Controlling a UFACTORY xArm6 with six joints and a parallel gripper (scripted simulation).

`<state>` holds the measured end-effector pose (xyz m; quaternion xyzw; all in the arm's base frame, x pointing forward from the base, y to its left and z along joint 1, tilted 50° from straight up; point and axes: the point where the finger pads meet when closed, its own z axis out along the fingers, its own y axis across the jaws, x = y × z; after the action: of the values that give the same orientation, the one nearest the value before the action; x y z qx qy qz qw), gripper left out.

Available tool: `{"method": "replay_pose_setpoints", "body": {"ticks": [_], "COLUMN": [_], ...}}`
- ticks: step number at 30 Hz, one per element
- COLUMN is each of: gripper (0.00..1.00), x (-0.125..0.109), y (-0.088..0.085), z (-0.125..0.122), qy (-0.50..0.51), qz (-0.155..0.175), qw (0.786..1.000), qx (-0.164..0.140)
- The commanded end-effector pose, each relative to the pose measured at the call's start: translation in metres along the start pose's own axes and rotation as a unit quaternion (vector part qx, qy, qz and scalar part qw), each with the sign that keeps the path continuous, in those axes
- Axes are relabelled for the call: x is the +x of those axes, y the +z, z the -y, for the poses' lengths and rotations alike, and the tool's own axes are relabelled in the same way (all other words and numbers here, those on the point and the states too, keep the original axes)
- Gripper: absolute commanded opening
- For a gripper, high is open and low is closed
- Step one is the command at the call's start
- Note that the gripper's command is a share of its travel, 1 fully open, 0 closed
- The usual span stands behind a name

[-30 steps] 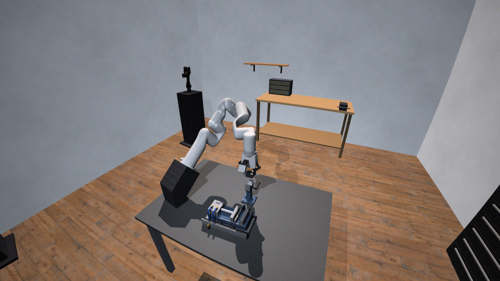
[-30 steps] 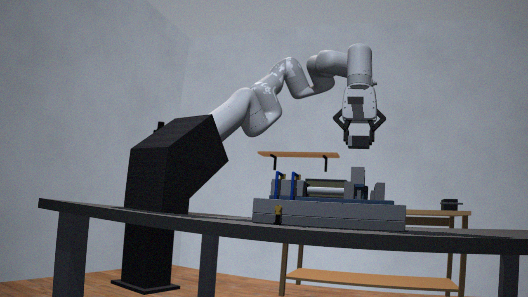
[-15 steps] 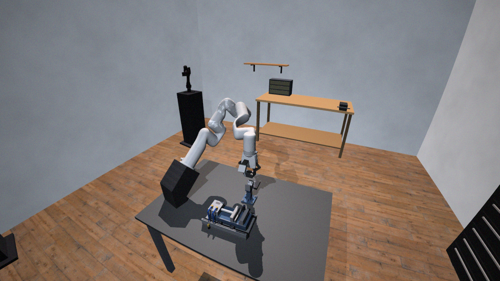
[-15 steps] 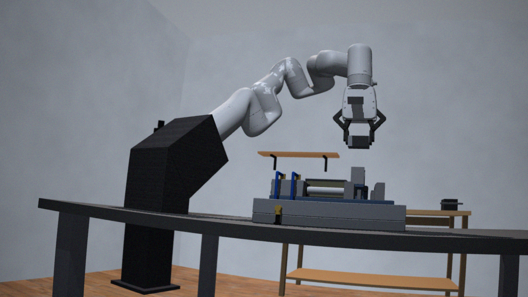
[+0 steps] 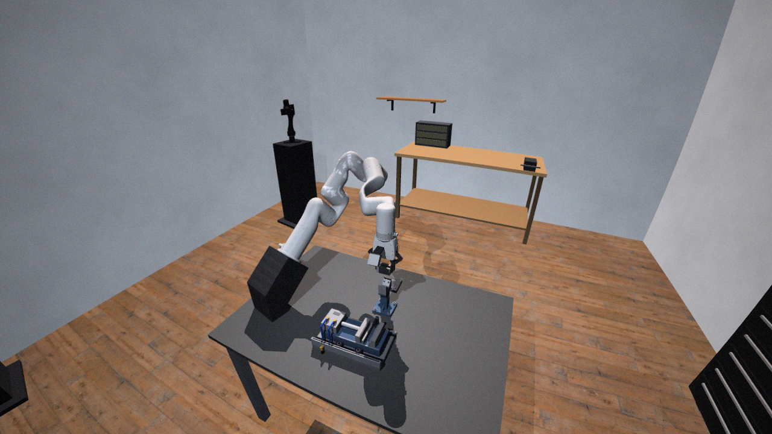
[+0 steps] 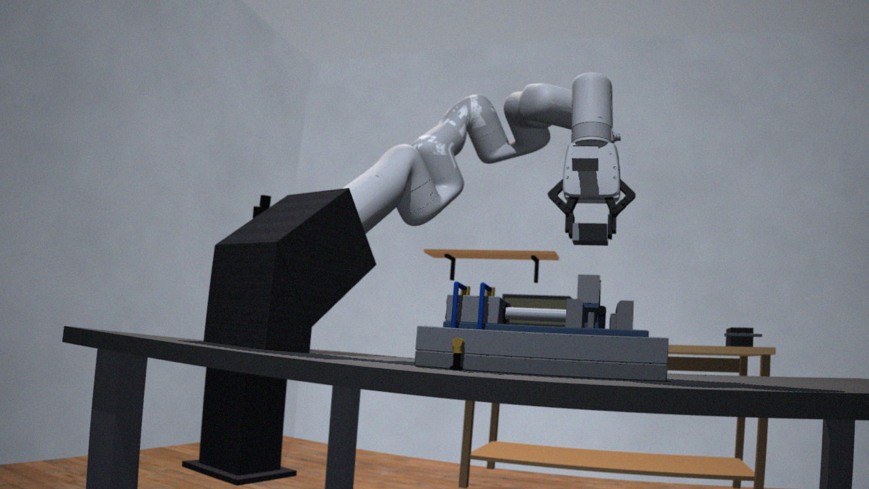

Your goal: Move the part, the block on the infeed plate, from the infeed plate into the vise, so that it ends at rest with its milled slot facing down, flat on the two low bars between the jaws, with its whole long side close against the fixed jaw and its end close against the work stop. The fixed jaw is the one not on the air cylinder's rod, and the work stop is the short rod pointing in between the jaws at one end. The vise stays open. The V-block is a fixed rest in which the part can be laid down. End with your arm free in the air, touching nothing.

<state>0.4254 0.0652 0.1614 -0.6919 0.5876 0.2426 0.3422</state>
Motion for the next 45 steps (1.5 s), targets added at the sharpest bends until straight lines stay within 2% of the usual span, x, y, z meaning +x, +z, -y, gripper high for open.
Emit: {"method": "replay_pose_setpoints", "body": {"ticks": [1, 13, 24, 26, 41, 45], "gripper": [0.0, 0.0, 0.0, 0.0, 0.0, 0.0], "x": [0.0001, -0.0006, -0.0021, -0.0021, -0.0041, -0.0044], "y": [-0.0011, -0.001, -0.0008, -0.0008, -0.0001, 0.0], "z": [0.001, 0.001, 0.001, 0.001, 0.0009, 0.0009], "qy": [-0.001, -0.001, 0.0, 0.0, 0.0, 0.0], "qz": [-0.011, -0.048, -0.112, -0.112, -0.206, -0.218], "qw": [1.0, 0.999, 0.994, 0.994, 0.979, 0.976], "qx": [0.001, 0.001, 0.001, 0.001, 0.001, 0.001]}}
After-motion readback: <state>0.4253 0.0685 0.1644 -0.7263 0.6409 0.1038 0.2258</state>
